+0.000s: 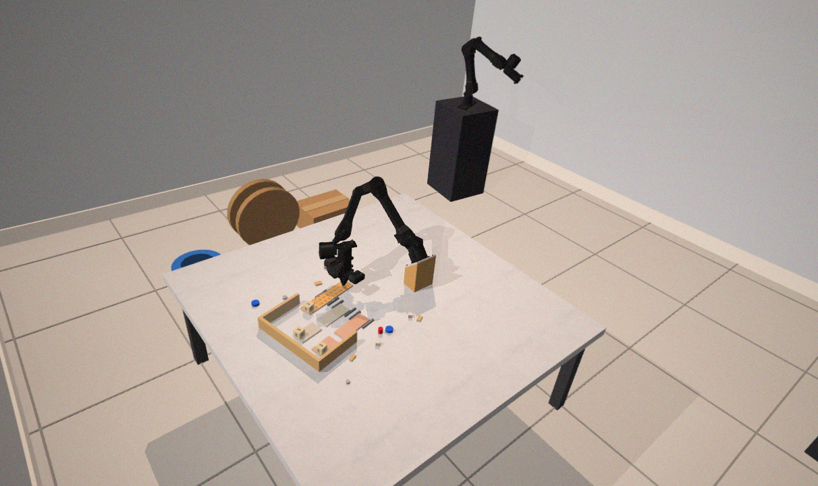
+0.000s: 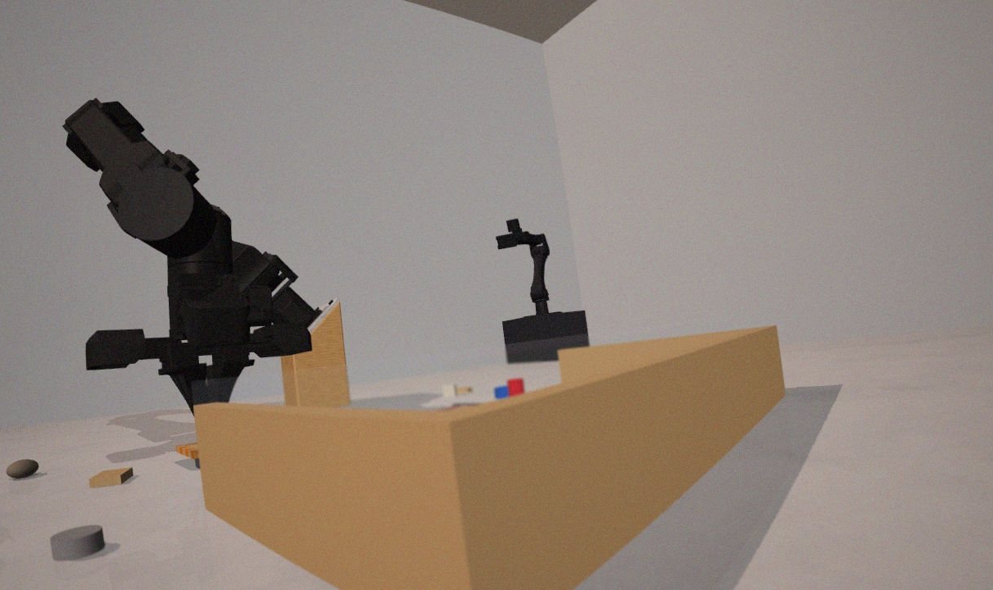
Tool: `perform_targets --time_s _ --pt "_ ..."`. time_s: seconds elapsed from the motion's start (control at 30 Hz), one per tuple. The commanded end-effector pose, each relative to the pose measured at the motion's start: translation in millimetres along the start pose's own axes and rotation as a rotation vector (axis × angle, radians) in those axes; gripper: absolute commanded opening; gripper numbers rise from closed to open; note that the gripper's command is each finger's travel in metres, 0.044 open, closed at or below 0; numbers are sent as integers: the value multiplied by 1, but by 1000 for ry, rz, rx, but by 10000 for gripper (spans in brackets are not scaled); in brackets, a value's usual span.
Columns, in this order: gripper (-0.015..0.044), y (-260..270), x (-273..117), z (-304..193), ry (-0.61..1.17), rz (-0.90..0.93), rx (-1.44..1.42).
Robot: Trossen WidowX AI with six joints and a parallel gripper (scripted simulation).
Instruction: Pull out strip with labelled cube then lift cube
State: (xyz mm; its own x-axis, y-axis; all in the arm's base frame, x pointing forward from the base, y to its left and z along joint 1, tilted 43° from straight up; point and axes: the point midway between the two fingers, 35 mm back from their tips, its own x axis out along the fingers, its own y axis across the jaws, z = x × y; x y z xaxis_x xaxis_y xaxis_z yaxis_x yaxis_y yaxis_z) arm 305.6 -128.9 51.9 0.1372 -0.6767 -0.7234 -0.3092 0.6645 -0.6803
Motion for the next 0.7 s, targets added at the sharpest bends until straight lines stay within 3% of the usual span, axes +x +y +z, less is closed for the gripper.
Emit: perform_targets --time_s 0.0,0.67 --pt "0 4 5 -14 23 11 -11" --pt "0 4 5 -45 24 11 -12"
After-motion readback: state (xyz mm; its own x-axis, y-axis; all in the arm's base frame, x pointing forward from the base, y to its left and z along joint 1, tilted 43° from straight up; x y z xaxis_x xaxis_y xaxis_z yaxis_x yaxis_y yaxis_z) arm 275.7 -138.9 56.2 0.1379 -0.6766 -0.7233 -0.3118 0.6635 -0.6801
